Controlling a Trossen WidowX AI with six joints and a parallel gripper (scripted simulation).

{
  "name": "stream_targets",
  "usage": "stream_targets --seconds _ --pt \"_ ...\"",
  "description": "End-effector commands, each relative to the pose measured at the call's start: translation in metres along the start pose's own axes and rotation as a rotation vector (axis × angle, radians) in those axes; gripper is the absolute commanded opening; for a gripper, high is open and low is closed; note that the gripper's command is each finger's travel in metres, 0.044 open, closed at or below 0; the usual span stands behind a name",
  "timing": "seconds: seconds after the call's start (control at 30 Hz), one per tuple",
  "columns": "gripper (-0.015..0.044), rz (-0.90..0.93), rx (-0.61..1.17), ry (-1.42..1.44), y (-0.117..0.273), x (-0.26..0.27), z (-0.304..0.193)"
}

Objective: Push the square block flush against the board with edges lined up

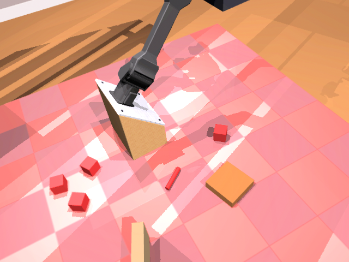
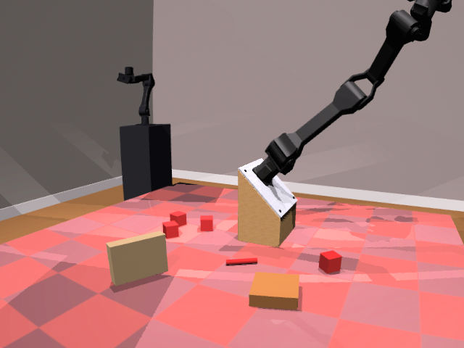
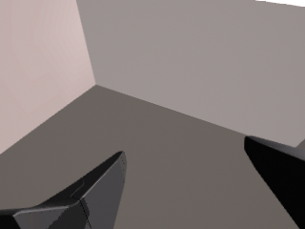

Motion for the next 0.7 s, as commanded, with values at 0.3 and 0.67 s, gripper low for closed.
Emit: stream_targets --seconds 0.3,0.67 --pt "0.0137 -0.143 0.051 0.151 0.017 -0.050 -0.004" --pt "0.0000 -0.352 0.208 0.244 0.057 -0.135 -0.007"
Point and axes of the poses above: the point midway between the two fingers, 35 mm back from their tips, its own y axis back along the fingers, its own x axis across the jaws, z = x × y, the point moved 9 cm from there along y, back along the fingers, and after that the axes turned 1 degree about y, right-handed, at the moved point
